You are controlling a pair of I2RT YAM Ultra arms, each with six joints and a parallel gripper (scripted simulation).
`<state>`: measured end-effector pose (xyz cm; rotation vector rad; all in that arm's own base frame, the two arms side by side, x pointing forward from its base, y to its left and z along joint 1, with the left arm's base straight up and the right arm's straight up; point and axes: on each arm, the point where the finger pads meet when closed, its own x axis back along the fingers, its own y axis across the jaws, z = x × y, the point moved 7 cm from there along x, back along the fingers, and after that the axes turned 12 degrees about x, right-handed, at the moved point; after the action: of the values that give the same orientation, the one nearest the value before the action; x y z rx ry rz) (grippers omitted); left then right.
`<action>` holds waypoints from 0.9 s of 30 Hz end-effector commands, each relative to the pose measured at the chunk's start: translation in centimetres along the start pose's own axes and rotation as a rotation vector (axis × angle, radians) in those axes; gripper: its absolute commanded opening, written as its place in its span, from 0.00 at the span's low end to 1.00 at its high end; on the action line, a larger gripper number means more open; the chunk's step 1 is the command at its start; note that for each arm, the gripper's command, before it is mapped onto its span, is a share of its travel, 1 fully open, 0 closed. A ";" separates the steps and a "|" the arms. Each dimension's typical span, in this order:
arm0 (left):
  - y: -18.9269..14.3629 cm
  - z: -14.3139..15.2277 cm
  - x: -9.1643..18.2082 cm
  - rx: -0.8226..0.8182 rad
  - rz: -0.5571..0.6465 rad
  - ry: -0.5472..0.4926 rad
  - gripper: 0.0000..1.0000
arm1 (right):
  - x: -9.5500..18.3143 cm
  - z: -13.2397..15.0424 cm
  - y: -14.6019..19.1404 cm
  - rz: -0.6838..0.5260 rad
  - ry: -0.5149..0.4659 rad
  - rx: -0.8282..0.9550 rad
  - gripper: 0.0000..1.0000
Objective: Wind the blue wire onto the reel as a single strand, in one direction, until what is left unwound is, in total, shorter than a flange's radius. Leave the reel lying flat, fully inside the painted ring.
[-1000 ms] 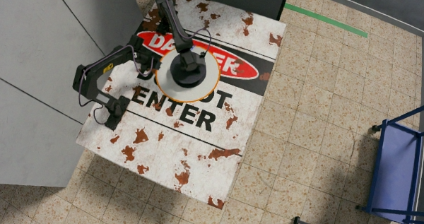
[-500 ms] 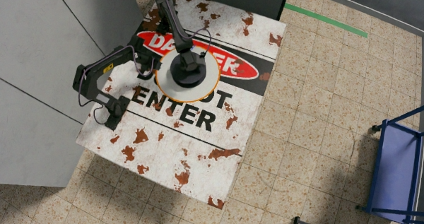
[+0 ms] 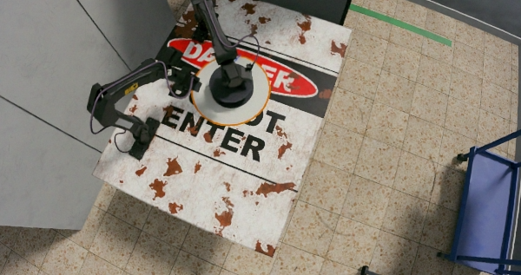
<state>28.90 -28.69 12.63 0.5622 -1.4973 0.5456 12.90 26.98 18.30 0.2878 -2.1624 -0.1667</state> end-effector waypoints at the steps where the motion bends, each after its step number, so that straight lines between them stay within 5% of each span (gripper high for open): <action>1: 0.3 0.2 0.7 -0.020 0.010 0.002 0.52 | 2.4 -2.7 -1.6 -0.001 0.068 0.036 0.25; 27: 0.3 0.2 0.7 -0.020 0.010 0.002 0.52 | 5.5 -14.4 -14.6 0.149 0.503 0.127 0.25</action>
<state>28.90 -28.69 12.63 0.5622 -1.4973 0.5456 24.13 11.94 27.07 0.1540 -1.8160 0.0148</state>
